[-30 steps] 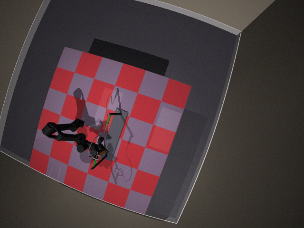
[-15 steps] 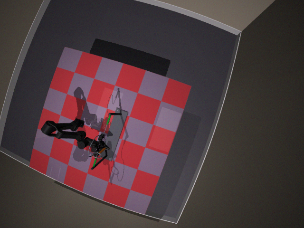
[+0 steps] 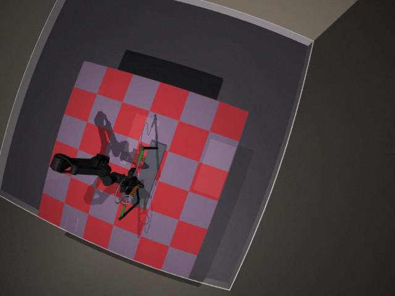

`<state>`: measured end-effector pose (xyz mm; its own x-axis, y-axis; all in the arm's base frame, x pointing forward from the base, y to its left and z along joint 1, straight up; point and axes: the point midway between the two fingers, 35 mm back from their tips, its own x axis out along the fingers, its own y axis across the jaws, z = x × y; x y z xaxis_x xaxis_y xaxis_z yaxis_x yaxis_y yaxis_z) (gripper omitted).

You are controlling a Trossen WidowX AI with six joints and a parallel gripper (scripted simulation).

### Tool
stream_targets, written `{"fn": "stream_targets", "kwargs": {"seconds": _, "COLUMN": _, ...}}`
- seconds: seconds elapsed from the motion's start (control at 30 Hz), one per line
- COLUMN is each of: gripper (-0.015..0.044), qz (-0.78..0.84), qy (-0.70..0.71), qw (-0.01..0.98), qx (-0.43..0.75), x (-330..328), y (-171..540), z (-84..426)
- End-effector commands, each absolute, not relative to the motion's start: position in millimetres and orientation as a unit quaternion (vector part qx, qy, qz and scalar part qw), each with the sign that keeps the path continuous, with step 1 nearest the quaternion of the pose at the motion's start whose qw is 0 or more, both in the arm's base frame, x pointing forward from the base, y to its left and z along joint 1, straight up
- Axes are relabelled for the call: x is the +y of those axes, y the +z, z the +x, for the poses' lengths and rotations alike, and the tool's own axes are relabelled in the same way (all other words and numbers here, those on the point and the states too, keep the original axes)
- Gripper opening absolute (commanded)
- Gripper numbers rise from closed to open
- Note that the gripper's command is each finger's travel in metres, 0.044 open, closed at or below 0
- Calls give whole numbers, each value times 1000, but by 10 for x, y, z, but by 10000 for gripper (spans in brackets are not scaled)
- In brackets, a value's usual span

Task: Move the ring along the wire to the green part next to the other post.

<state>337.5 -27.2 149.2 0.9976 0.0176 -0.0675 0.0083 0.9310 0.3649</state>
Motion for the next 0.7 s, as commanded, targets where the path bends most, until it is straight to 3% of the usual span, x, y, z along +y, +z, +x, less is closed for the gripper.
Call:
{"fn": "stream_targets", "kwargs": {"seconds": 0.0, "gripper": -150, "qz": 223, "qy": 4, "qw": 974, "qx": 31, "x": -148, "y": 1563, "z": 3376}}
{"fn": "stream_targets", "kwargs": {"seconds": 0.67, "gripper": -150, "qz": 392, "qy": 51, "qw": 911, "qx": 120, "x": 346, "y": 1963, "z": 3117}}
